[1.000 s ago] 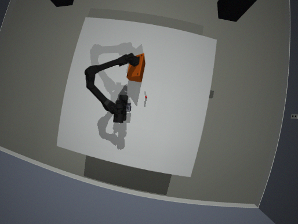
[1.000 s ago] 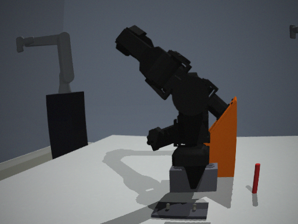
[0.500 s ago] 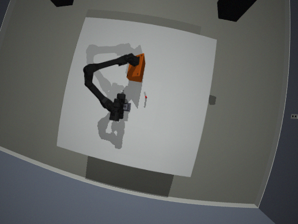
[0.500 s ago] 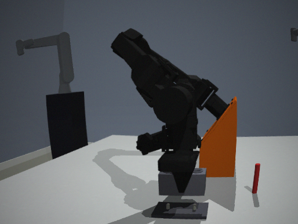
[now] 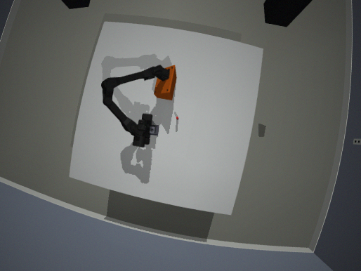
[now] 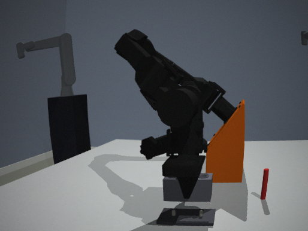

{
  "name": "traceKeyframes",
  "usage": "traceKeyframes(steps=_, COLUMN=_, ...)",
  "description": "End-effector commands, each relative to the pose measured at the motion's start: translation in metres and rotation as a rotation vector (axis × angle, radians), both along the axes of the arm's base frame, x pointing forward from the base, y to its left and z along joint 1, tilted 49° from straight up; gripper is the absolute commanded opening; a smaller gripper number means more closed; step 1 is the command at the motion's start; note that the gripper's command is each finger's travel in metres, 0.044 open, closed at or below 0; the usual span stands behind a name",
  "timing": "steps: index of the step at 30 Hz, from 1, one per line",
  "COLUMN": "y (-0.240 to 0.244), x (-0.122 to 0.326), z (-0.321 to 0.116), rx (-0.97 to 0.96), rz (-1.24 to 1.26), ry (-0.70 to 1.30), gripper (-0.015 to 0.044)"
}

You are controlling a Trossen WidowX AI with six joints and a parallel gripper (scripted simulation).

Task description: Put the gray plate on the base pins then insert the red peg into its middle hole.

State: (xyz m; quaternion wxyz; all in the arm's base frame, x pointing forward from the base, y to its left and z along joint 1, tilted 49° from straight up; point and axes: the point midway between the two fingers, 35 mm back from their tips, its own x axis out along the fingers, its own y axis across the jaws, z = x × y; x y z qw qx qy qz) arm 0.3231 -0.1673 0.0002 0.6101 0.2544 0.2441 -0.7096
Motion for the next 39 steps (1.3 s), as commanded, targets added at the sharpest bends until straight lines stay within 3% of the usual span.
traceKeyframes(steps=1, y=-0.001, x=0.001, z=0.001, rx=-0.004, rz=0.004, ry=0.001, gripper=0.0)
traceKeyframes(steps=39, y=-0.029, x=-0.003, z=-0.02, rx=-0.005, rz=0.002, ry=-0.008, gripper=0.0)
